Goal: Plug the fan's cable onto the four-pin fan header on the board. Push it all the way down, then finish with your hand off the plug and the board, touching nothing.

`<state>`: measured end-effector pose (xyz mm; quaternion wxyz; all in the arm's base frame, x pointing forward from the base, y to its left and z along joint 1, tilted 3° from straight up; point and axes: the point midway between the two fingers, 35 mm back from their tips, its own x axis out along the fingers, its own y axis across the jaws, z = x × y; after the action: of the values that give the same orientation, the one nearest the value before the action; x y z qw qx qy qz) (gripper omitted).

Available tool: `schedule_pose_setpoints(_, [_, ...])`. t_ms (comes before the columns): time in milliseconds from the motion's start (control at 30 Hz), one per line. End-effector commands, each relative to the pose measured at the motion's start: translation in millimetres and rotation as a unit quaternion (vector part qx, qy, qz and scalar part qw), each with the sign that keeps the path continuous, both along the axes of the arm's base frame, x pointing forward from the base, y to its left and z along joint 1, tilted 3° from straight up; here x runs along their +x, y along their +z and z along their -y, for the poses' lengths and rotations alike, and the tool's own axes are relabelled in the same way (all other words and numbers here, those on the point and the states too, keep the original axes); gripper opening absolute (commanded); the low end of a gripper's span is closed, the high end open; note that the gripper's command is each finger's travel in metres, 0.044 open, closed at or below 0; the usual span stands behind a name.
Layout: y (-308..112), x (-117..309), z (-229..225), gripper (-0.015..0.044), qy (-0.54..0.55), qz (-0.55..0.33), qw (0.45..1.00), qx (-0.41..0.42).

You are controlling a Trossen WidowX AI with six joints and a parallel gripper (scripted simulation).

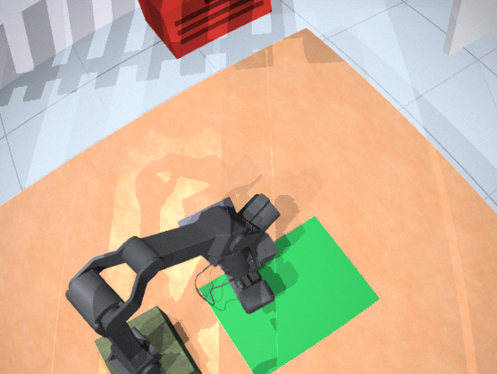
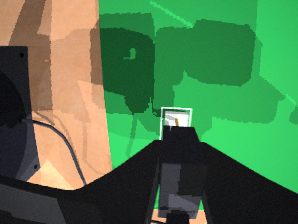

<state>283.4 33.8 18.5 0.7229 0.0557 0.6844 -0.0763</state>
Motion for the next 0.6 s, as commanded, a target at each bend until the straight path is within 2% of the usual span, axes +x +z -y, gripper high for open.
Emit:
schedule_pose_setpoints(0, [-1.7,0.1,0.8,0.0000,0.002,-0.001,1.000,-0.003])
schedule_pose_setpoints(567, [-4.0,0.2,0.9,0.0000,0.002,-0.001,1.000,-0.003])
